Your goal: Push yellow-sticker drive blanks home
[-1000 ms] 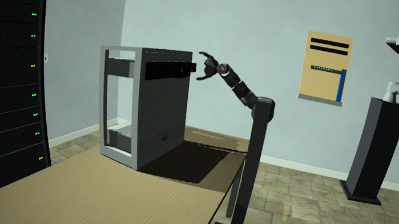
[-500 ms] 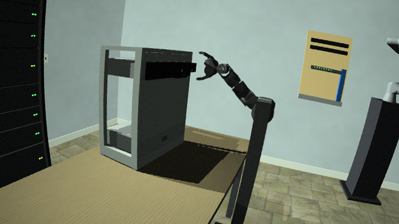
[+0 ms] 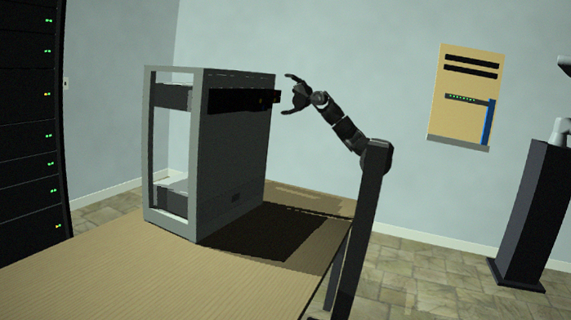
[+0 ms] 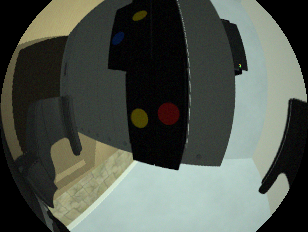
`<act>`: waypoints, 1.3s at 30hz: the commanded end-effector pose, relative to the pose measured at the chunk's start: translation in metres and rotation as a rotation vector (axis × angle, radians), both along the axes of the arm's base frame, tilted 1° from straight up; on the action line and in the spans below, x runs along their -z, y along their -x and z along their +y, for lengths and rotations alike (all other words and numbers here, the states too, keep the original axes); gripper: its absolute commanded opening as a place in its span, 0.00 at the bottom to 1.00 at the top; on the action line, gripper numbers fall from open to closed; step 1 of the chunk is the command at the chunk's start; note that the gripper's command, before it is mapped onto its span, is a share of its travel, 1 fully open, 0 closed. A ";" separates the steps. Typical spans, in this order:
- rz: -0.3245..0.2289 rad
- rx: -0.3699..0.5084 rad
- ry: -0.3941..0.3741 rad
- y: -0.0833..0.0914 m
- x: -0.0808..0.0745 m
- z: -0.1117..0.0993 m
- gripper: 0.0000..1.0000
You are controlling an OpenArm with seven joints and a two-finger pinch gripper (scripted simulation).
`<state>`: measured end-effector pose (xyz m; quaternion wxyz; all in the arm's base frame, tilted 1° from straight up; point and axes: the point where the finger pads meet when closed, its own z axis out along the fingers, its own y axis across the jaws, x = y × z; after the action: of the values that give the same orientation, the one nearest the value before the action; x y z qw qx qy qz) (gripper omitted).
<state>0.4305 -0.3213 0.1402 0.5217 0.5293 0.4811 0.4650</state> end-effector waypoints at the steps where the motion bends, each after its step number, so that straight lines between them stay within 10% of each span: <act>1: -0.008 -0.004 0.001 0.001 -0.003 0.000 1.00; 33: -0.008 -0.004 0.001 0.001 -0.003 0.000 1.00; 34: -0.008 -0.004 0.001 0.001 -0.003 0.000 0.00; 39: -0.008 -0.004 0.001 0.001 -0.003 0.000 0.00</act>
<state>0.4305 -0.3213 0.1402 0.5217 0.5293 0.4812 0.4650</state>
